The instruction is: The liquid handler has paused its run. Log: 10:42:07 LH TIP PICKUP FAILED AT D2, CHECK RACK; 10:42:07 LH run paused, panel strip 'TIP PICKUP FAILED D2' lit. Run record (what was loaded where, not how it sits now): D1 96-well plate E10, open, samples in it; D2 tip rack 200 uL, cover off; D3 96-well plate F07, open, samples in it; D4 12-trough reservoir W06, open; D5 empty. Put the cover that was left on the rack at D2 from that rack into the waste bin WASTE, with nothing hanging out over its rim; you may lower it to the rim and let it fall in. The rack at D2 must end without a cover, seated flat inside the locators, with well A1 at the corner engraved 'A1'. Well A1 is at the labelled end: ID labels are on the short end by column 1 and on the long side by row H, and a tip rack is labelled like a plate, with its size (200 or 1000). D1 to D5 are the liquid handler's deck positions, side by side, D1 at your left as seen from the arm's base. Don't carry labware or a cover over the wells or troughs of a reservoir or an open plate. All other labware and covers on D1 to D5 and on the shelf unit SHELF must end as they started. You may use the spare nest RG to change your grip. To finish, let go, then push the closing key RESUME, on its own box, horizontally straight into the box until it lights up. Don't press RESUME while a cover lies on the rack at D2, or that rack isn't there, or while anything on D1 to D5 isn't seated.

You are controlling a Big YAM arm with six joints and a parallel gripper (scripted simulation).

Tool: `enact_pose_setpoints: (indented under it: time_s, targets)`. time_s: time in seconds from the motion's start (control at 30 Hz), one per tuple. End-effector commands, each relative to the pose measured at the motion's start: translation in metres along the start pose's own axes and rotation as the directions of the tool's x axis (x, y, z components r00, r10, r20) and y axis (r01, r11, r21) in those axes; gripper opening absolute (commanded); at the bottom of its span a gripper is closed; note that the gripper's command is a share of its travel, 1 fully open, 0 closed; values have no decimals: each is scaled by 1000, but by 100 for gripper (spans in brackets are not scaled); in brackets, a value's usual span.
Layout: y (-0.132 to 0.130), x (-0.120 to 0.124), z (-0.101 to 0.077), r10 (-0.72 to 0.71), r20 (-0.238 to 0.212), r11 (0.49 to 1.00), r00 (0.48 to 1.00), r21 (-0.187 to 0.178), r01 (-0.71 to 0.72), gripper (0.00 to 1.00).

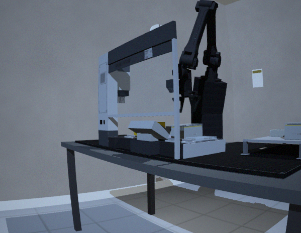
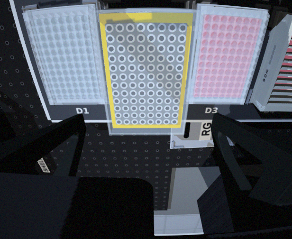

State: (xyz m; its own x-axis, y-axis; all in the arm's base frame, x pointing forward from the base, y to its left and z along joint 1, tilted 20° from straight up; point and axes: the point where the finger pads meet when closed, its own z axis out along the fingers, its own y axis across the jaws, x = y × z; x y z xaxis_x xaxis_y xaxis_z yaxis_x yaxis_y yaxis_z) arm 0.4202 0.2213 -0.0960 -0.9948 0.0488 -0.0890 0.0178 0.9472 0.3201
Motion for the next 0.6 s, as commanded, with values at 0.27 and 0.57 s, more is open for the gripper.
enact_pose_setpoints:
  time_s: [0.27, 0.57]
  targets:
    - [9, -8, 19, -1, 20, 1000, 1000, -8, 2, 100]
    - [5, -7, 31, 5, 16, 1000, 1000, -5, -5, 100]
